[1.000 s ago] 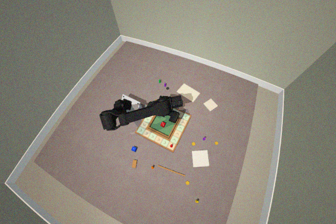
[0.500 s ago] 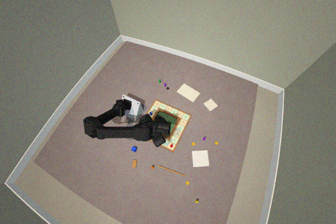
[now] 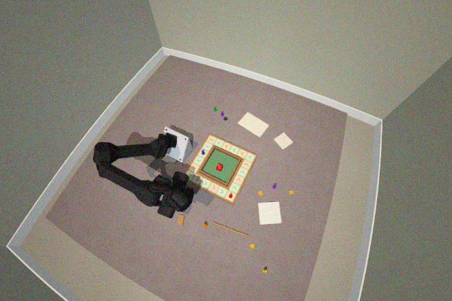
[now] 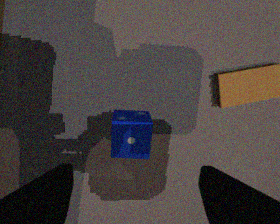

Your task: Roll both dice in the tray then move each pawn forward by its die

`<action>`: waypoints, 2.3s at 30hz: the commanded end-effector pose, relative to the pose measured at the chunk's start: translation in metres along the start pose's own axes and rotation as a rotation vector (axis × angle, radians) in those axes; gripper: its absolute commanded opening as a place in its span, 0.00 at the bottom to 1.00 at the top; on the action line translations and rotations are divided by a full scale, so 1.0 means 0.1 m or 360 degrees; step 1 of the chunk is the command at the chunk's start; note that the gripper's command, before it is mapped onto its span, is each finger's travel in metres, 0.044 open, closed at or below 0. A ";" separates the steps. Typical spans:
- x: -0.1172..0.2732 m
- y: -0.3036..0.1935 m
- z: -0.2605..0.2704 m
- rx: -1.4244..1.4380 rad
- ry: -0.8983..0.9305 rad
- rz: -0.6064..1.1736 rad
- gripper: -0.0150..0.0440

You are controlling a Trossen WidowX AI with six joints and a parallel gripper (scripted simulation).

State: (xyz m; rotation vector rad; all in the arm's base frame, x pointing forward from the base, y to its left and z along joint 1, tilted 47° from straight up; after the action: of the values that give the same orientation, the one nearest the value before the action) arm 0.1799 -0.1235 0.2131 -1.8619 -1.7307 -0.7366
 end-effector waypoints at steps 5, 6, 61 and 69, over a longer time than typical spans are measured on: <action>-0.15 -0.03 0.00 -0.0030 -0.0010 0.0010 0.72; -0.18 -0.03 0.00 -0.0030 -0.0010 0.0010 0.72; -0.04 0.04 0.02 0.0069 0.0035 0.0001 0.25; 0.34 0.01 0.00 0.0144 0.0031 -0.0001 0.25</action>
State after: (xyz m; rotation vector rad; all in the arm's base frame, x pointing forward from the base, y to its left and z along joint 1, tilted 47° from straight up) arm 0.1837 -0.1066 0.2268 -1.7919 -1.7218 -0.6826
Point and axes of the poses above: the point midway between the two fingers, 35 mm back from their tips, its own x axis back along the fingers, its own z axis across the jaws, y = z × x, the point moved 4 cm from there along x, back along the fingers, and after that the axes turned 8 degrees about -x, right-handed, at the moved point
